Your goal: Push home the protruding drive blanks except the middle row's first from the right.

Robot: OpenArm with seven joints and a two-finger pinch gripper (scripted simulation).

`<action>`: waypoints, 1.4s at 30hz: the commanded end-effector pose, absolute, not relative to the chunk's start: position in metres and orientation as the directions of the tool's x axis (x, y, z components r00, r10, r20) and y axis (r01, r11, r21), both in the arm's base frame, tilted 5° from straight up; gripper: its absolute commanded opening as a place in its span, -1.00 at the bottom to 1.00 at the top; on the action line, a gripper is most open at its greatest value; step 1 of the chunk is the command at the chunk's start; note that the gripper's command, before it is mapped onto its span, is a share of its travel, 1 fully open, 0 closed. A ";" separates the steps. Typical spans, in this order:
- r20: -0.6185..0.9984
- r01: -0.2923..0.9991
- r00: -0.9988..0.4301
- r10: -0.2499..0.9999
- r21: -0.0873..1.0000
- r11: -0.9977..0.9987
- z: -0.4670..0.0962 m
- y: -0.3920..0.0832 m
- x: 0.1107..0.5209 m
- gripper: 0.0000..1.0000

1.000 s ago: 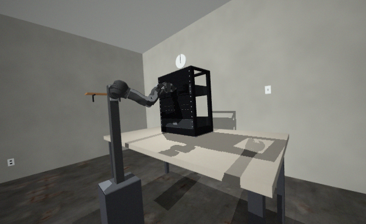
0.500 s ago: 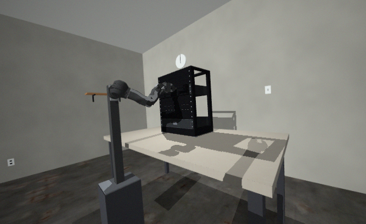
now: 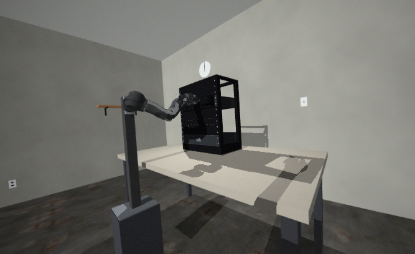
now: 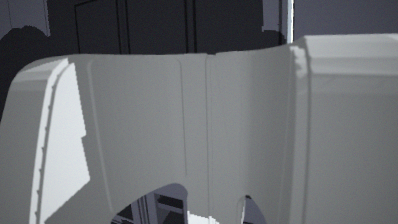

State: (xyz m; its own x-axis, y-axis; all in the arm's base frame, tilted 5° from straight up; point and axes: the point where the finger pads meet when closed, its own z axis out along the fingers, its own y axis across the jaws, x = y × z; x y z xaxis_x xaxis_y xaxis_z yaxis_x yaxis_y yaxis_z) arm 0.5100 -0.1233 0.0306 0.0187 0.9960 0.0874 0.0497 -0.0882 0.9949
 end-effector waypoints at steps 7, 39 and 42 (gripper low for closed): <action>0.085 0.015 0.015 0.996 0.996 -0.085 0.044 -0.123 0.511 -1.00; 0.085 0.017 0.015 0.996 0.996 -0.085 0.047 -0.123 0.515 -1.00; 0.085 0.017 0.015 0.996 0.996 -0.085 0.047 -0.123 0.515 -1.00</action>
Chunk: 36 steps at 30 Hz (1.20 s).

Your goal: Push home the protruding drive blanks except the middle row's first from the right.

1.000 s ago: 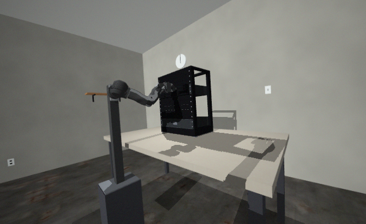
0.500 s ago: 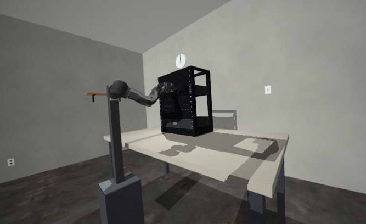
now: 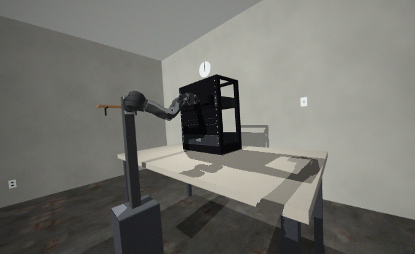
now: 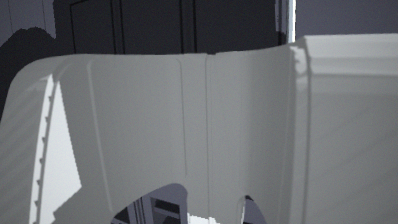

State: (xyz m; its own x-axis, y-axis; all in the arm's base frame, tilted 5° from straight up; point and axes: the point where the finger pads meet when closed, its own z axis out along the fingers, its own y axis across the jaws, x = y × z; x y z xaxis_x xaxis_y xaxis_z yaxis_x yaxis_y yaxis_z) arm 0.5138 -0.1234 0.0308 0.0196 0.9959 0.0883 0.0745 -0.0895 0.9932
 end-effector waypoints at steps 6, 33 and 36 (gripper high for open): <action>0.085 0.017 0.015 0.996 0.996 -0.085 0.047 -0.123 0.515 -1.00; 0.085 0.010 0.015 0.996 0.996 -0.085 0.050 -0.123 0.487 -1.00; 0.085 0.010 0.015 0.996 0.996 -0.085 0.051 -0.123 0.475 -1.00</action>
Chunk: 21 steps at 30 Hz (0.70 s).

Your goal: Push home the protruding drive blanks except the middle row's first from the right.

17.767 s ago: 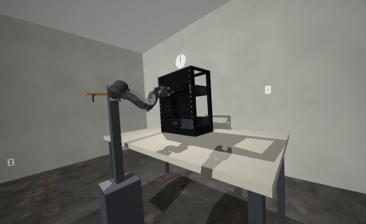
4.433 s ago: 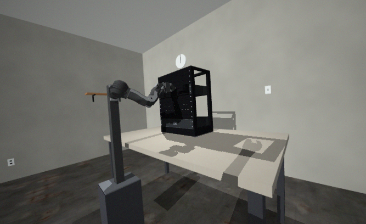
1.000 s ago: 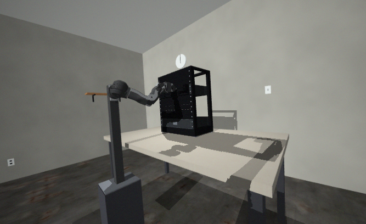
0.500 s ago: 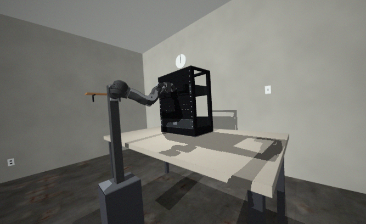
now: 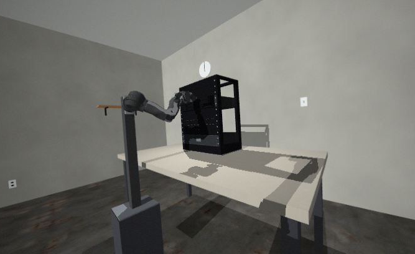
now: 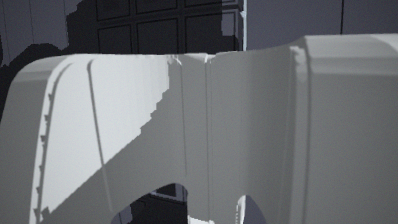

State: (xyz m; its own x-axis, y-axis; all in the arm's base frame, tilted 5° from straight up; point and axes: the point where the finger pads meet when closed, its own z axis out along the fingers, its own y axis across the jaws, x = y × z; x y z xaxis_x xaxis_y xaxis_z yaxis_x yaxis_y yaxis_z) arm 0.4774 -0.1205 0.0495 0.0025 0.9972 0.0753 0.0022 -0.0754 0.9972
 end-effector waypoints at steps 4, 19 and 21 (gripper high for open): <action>0.085 0.010 0.016 0.996 0.996 -0.085 0.052 -0.123 0.447 -1.00; 0.085 0.012 0.017 0.996 0.996 -0.085 0.053 -0.122 0.406 -1.00; 0.085 0.012 0.017 0.996 0.996 -0.085 0.053 -0.124 0.406 -1.00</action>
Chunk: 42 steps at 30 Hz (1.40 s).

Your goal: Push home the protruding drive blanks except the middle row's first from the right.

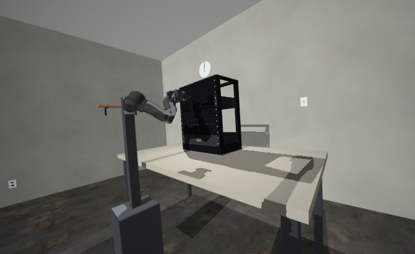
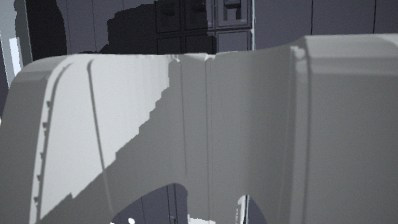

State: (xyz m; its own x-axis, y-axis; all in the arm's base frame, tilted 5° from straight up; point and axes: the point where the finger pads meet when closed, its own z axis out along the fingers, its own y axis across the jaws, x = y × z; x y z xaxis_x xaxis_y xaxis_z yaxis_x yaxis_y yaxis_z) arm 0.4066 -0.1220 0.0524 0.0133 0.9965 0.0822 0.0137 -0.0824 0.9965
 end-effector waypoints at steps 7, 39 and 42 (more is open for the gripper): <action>0.086 0.015 0.017 0.996 0.996 -0.086 0.049 -0.164 0.406 -1.00; 0.086 0.008 0.014 0.996 0.996 -0.087 0.045 -0.235 0.469 -1.00; 0.085 0.005 0.014 0.996 0.996 -0.085 0.046 -0.235 0.469 -1.00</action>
